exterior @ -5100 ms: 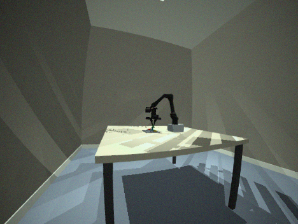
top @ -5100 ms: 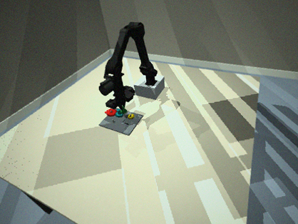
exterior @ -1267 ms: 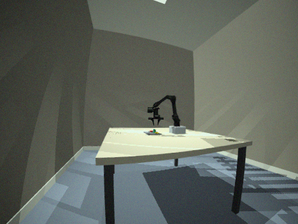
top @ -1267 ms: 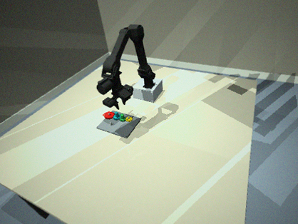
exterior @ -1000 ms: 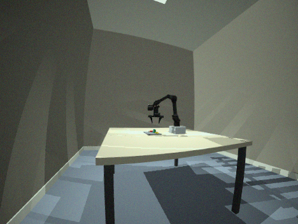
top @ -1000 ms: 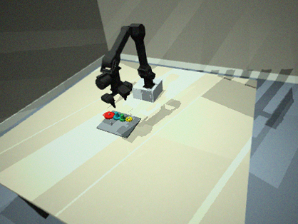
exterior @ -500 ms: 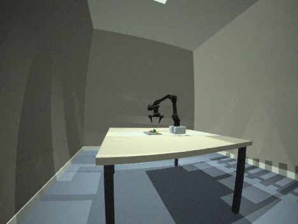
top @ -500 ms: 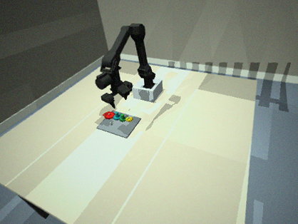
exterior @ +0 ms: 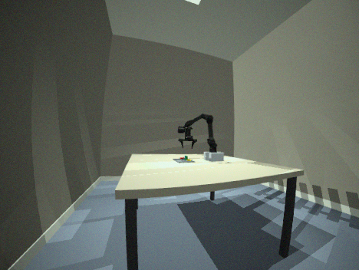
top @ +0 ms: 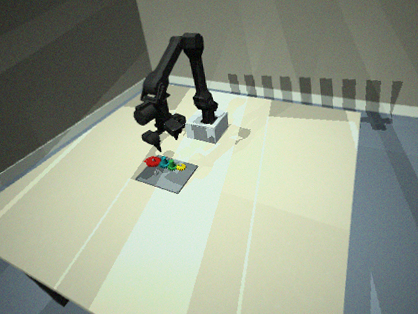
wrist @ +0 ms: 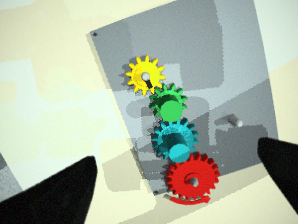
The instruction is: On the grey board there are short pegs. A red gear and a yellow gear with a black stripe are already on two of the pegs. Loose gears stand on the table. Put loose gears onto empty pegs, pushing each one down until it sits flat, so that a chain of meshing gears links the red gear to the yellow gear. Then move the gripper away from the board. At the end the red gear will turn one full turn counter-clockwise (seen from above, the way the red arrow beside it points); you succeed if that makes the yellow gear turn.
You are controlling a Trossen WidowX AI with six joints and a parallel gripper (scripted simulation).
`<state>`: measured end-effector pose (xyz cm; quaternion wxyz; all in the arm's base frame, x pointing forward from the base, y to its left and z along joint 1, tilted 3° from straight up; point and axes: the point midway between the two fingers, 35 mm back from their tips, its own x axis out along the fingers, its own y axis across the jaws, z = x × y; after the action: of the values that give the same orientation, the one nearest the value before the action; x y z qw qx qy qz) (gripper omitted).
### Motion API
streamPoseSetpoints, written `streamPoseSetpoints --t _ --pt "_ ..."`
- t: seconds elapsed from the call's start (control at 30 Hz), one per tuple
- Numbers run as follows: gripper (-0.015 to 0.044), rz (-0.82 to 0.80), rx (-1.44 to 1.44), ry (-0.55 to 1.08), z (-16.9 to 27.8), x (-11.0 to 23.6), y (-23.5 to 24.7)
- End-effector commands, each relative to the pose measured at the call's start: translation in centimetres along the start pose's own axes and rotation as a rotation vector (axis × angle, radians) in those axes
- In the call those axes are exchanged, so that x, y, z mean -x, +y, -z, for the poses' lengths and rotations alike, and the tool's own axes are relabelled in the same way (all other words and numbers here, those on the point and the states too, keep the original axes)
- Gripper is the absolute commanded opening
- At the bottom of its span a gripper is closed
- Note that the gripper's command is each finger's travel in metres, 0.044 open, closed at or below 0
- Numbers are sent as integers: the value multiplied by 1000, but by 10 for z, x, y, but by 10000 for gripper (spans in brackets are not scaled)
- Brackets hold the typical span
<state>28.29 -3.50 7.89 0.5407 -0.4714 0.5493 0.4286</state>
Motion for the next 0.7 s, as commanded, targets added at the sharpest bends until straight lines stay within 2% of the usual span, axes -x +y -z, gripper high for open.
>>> streamPoseSetpoints --t 0.0,0.4,0.67 --pt "440 -1 -4 0 0 0 0" --pt "440 1 0 -1 -5 1 0" --pt "440 14 53 -14 -89 18 15"
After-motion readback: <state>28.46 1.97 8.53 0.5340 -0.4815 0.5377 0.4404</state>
